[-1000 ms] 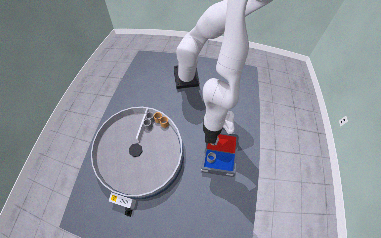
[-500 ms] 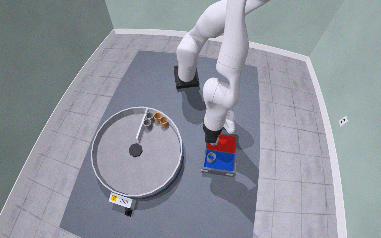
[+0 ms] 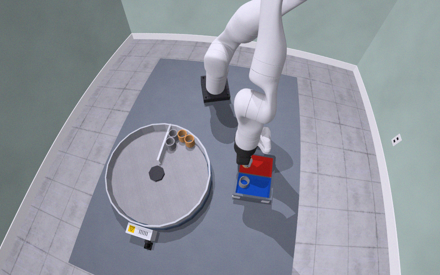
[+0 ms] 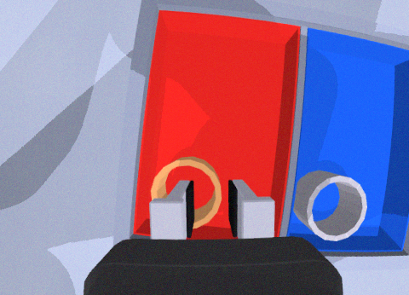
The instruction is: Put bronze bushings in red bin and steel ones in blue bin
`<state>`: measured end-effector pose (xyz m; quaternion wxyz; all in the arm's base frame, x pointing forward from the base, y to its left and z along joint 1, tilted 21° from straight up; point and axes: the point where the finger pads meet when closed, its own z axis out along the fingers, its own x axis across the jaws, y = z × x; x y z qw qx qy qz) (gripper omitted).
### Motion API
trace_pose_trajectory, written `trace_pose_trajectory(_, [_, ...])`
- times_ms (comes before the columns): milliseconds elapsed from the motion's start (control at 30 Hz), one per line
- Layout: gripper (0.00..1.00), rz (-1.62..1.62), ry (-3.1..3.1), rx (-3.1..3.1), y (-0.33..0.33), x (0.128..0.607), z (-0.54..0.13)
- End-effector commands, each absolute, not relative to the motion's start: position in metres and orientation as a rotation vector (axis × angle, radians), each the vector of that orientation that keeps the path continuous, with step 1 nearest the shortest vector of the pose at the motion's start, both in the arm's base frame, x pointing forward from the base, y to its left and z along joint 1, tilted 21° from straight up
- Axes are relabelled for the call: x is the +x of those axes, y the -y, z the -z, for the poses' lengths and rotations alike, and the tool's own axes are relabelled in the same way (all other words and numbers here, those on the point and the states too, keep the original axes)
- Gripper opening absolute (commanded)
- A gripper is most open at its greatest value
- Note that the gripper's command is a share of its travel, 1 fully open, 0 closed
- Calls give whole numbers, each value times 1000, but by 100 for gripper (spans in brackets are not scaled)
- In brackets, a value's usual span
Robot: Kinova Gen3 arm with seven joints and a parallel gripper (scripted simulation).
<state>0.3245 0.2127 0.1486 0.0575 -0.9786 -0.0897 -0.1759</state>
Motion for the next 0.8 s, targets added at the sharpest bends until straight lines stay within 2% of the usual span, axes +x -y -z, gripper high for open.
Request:
trace_pose_trajectory(0, [47,534,280,-2962,-215,323,-150])
trace_pose_trajectory(767, [47,534,280,-2962,-214,321,-155])
